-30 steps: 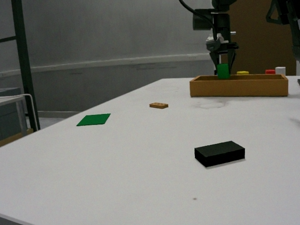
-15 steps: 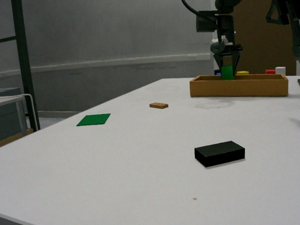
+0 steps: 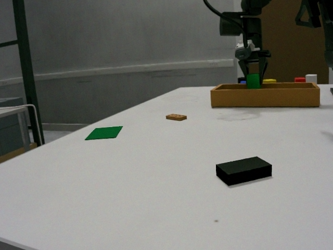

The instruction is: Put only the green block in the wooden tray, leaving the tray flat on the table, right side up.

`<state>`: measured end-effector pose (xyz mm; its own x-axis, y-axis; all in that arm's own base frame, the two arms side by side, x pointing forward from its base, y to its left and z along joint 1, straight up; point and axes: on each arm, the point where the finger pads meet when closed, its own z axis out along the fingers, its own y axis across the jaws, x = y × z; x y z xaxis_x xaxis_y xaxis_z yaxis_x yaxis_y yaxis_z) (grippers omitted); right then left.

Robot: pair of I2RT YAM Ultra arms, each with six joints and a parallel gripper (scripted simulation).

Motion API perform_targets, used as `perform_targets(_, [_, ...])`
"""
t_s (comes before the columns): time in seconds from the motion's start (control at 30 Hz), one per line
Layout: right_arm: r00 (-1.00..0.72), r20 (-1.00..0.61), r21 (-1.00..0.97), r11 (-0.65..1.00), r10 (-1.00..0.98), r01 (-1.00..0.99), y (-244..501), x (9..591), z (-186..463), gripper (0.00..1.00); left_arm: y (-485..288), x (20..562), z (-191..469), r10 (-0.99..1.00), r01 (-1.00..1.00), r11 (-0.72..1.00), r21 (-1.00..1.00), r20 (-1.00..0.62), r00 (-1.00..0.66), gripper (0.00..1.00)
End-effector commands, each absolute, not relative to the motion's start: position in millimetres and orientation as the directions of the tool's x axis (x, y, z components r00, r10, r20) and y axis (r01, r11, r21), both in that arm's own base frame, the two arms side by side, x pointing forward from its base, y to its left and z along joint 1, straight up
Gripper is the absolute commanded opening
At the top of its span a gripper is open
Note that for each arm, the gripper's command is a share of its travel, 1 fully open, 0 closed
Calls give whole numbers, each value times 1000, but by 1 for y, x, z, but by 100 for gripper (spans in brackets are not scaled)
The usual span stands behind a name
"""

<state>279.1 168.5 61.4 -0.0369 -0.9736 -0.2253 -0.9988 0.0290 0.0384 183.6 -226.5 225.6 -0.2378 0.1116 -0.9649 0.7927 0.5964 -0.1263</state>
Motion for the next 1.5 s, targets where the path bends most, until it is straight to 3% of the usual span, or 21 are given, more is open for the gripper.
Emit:
perform_targets(0.0, [-19,-258,-8,22,-966,-1000,176,271,65,33,-224,180,228,107,797,591,-123,-968,-228,100])
perform_targets(0.9, [-17,-258,-10,20,-966,-1000,170,250,37,33,-224,180,228,107,797,591,-123,-968,-228,100])
perform_targets(1.0, [-19,-267,-11,23,-964,-1000,172,249,39,62,-224,180,228,107,797,591,-123,-968,-228,100])
perform_targets(1.47, [-11,-289,-44,25,-957,-999,161,258,96,65,-224,180,228,107,797,591,-123,-968,-228,100])
